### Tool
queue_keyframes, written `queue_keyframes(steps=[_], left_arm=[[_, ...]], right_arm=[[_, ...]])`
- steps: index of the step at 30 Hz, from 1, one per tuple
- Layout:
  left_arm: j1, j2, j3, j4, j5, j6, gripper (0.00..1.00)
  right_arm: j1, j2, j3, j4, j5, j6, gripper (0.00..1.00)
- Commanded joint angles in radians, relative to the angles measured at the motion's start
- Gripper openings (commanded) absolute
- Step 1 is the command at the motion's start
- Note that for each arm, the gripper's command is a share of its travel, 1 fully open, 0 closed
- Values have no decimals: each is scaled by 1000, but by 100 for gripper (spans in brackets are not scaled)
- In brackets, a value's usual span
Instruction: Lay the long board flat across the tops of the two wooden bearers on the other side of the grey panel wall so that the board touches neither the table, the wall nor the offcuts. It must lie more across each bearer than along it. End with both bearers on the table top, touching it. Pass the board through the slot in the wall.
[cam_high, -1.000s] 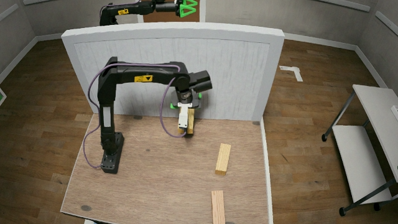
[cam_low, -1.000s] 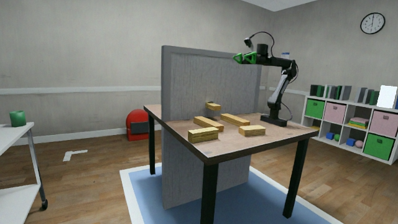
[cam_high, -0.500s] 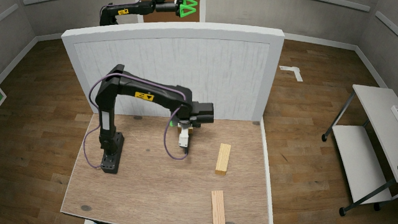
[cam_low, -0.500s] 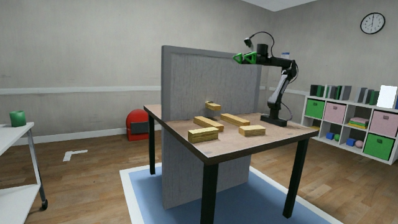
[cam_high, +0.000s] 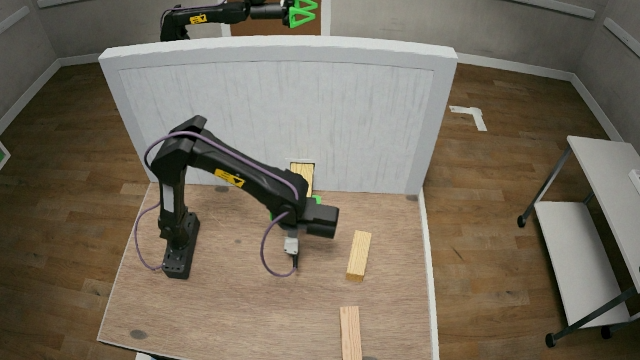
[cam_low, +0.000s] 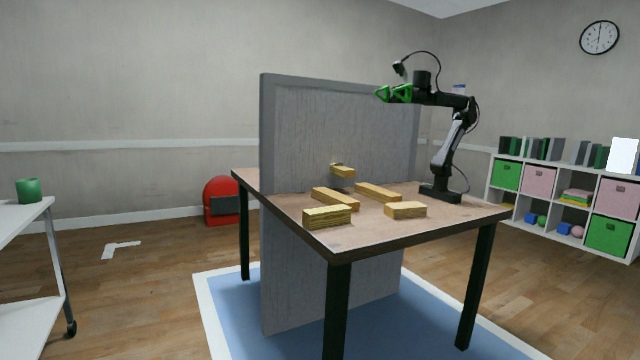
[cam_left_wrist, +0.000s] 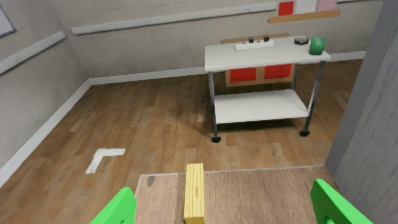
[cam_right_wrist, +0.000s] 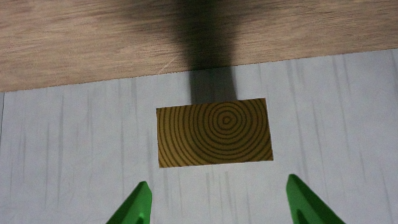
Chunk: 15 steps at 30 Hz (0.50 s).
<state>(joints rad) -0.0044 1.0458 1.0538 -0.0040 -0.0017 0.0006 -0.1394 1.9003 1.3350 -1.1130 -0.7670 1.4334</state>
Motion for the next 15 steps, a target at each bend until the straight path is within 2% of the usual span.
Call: queue_keyframes(steps=[1,5,6,7,15], left_arm=[[4,-11,44,19,-3,-8,100],[4,-11,44,19,-3,-8,100],[4,-11,44,19,-3,-8,100],[4,-11,44,19,-3,-8,100],[4,-11,44,19,-3,-8,100]], right_arm=[[2,-23,20,4,-74,-55,78],[5,-36,42,21,-65,-37,78],[-18,6,37,0,-52,-10,78],[7,-6,-33,58,-54,6,78],[39,-1,-39,95,-56,38,78]])
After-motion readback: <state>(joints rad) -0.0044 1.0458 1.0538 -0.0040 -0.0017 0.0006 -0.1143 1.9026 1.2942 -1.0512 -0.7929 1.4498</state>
